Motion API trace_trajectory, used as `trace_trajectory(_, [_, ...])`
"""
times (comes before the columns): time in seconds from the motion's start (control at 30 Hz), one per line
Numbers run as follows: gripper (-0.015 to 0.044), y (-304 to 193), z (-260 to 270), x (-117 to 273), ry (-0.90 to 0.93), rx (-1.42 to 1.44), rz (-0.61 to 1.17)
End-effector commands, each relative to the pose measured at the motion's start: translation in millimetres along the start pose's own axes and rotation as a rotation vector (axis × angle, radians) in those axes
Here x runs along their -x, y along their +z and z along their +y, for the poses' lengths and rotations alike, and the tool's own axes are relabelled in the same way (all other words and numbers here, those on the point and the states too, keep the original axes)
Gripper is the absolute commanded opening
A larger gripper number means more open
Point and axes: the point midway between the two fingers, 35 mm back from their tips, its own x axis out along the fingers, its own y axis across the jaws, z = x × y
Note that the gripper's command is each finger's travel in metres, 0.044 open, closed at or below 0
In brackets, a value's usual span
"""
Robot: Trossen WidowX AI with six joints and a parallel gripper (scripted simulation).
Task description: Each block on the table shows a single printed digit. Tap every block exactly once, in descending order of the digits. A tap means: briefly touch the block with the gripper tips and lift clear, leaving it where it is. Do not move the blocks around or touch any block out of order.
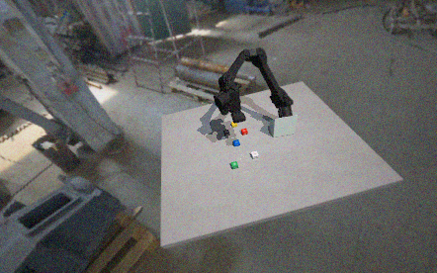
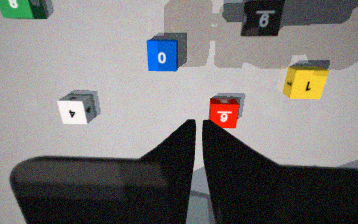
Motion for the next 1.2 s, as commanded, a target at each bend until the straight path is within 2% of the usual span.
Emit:
trace_trajectory(0.0, [0.002,-33,-30,-10,-0.011,0.008,0.002])
trace_trajectory(0.2, [0.002,-46,-41,-17,-0.013,0.008,0.003])
trace_trajectory(0.4, [0.002,-46,-42,-93,-0.016,0.008,0.002])
trace_trajectory(1.17, [0.002,-47,-43,-123,-0.018,0.007,0.003])
